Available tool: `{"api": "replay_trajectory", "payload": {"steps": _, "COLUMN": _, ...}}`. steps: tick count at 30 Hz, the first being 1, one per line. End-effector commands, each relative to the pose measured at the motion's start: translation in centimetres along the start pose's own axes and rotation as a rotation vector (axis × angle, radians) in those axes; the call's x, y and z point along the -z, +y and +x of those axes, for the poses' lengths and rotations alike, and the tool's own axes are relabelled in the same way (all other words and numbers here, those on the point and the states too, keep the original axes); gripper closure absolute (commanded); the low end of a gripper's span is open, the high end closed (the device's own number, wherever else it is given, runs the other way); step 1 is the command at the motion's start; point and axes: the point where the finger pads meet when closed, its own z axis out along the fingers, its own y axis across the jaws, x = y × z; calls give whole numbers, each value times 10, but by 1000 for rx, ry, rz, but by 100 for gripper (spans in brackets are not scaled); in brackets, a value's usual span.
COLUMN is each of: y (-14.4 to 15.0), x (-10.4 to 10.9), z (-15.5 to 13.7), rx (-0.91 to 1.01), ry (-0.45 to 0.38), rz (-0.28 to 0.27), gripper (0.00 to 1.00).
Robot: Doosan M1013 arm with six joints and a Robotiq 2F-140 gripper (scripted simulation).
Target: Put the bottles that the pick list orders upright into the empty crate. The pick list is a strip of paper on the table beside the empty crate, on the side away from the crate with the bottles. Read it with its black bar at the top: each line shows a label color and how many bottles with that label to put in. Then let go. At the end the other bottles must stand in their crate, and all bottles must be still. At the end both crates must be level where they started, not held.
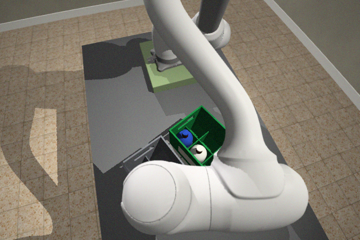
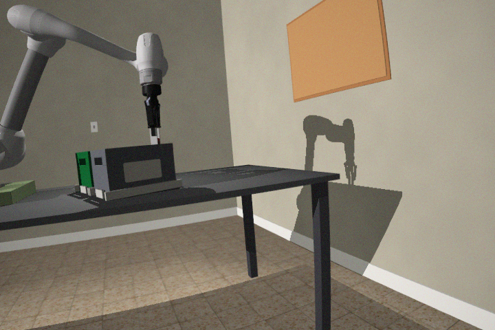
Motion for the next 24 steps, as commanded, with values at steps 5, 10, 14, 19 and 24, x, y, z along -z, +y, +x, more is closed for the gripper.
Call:
{"api": "replay_trajectory", "payload": {"steps": 5, "y": 0, "x": 11, "z": 0, "rx": 0, "ry": 0, "rz": 0, "gripper": 100}}
{"api": "replay_trajectory", "payload": {"steps": 10, "y": 0, "x": 18, "z": 0, "rx": 0, "ry": 0, "rz": 0, "gripper": 100}}
{"api": "replay_trajectory", "payload": {"steps": 14, "y": 0, "x": 23, "z": 0, "rx": 0, "ry": 0, "rz": 0, "gripper": 100}}
{"api": "replay_trajectory", "payload": {"steps": 19, "y": 0, "x": 31, "z": 0, "rx": 0, "ry": 0, "rz": 0, "gripper": 100}}
{"api": "replay_trajectory", "payload": {"steps": 24, "y": 0, "x": 39, "z": 0, "rx": 0, "ry": 0, "rz": 0, "gripper": 100}}
